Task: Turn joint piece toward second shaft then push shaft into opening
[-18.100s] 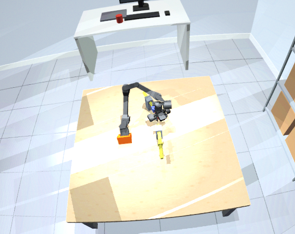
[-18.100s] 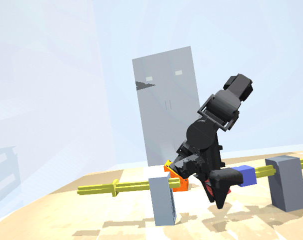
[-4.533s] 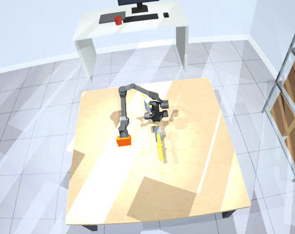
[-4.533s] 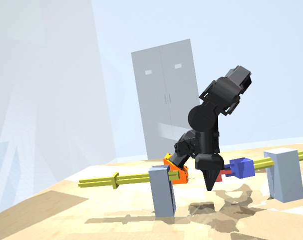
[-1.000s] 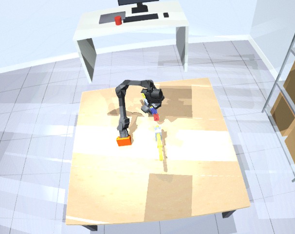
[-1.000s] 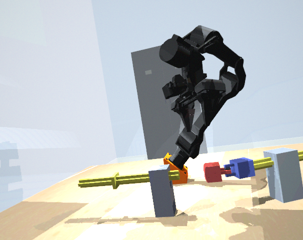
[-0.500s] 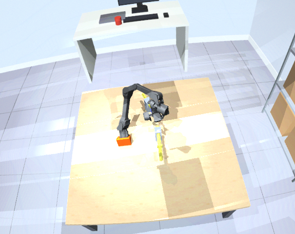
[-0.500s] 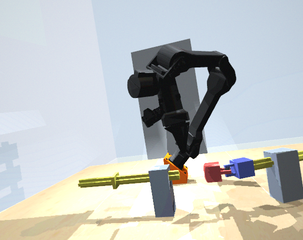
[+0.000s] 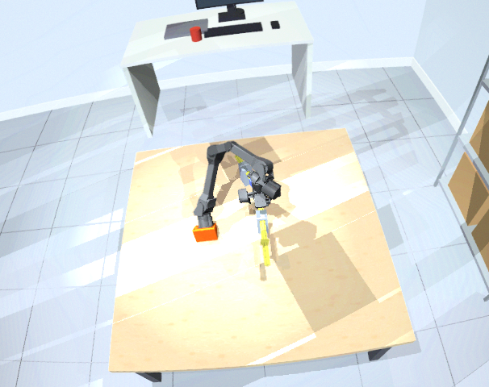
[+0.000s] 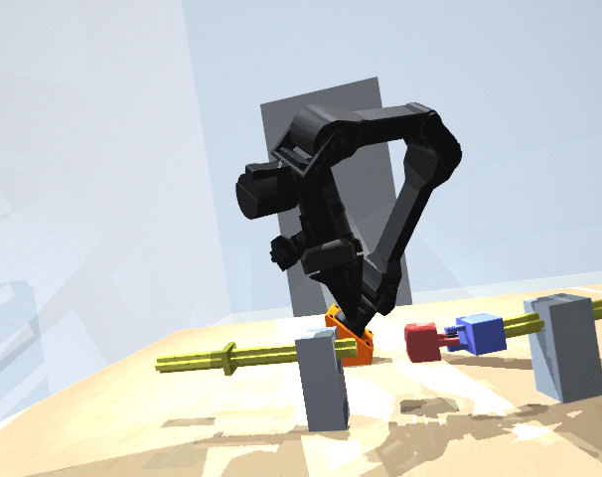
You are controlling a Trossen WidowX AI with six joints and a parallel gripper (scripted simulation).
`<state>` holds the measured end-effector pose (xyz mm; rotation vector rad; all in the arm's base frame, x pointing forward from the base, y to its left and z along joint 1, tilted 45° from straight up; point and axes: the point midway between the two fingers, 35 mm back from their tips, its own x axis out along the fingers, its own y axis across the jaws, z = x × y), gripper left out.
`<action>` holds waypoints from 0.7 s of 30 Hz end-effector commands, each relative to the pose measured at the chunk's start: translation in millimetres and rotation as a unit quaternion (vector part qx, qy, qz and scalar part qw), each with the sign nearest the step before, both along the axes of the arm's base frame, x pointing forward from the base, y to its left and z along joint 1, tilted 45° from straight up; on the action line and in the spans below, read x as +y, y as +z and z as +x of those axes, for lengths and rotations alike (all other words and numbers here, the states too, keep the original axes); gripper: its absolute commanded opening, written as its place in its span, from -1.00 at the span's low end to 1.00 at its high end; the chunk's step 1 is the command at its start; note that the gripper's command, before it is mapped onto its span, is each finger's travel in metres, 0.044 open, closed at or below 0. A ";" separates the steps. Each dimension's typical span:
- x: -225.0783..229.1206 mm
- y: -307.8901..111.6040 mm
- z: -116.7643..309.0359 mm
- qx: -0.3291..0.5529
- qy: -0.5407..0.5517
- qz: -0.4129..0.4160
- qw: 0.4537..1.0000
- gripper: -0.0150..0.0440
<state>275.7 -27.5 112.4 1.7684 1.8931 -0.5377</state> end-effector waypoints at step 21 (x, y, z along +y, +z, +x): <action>-99.5 -68.7 26.0 -0.295 0.234 -0.033 0.926 1.00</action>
